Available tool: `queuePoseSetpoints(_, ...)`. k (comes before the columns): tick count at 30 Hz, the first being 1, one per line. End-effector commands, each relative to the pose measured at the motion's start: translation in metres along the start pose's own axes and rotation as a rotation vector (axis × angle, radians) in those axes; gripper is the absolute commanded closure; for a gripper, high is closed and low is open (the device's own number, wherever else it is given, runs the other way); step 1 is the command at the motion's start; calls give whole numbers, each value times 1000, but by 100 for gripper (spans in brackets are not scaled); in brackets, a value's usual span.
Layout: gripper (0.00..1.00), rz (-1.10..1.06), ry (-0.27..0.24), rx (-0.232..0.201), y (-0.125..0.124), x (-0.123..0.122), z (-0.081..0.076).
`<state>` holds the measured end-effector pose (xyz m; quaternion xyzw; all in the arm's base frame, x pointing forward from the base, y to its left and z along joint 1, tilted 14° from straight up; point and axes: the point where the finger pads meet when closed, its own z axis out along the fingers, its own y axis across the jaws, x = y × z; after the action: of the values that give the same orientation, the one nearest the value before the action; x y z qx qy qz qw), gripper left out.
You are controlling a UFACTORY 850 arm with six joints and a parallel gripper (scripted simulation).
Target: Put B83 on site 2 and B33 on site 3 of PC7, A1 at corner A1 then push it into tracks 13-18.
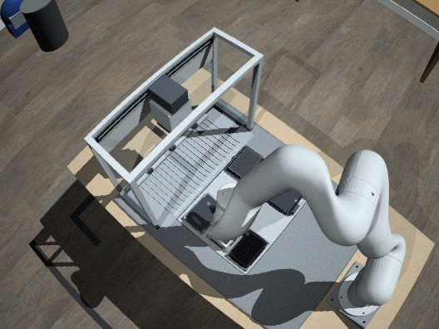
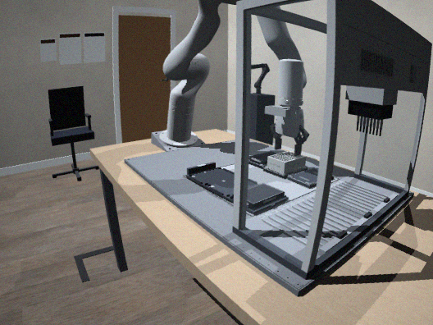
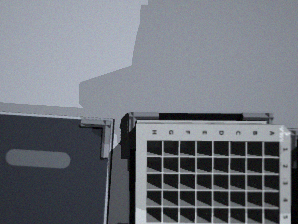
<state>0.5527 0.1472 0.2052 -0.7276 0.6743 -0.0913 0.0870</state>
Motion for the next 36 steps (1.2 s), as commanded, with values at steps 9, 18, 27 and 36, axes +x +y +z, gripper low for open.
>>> queuePoseSetpoints(9, 0, 0, 0, 2, -1, 0, 8)
queuePoseSetpoints(18, 0, 0, 0, 2, -1, 0, 13)
queuePoseSetpoints(27, 0, 0, 0, 2, -1, 0, 18)
queuePoseSetpoints(36, 0, 0, 0, 2, -1, 0, 24)
